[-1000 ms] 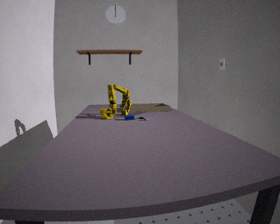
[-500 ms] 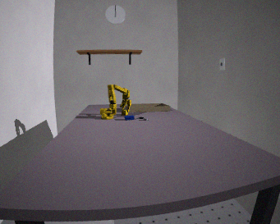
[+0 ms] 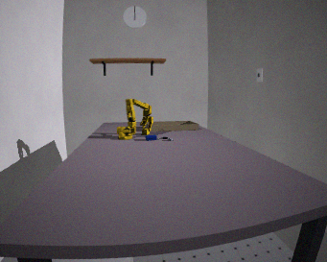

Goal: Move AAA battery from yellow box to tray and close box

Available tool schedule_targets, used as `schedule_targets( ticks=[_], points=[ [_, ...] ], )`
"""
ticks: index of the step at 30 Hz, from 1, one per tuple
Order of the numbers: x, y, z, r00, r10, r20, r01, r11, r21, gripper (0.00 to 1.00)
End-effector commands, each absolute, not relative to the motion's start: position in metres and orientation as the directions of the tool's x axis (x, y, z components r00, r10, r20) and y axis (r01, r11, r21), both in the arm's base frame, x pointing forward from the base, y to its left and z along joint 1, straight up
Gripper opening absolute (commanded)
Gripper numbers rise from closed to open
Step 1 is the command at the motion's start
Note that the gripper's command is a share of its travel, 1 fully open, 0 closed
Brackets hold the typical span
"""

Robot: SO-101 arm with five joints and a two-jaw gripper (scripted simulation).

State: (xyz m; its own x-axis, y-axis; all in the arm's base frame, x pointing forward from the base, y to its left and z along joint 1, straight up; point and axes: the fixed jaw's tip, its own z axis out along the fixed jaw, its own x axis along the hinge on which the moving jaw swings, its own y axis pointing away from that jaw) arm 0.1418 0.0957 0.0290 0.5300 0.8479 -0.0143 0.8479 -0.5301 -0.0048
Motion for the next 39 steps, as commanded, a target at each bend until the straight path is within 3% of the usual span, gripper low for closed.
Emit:
schedule_targets(
  ticks=[1,39],
  points=[
    [0.144,0.096,0.032,0.537,0.844,0.0,0.844,-0.537,0.0,0.21],
    [0.144,0.096,0.067,0.537,0.844,0.0,0.844,-0.537,0.0,0.21]
  ],
)
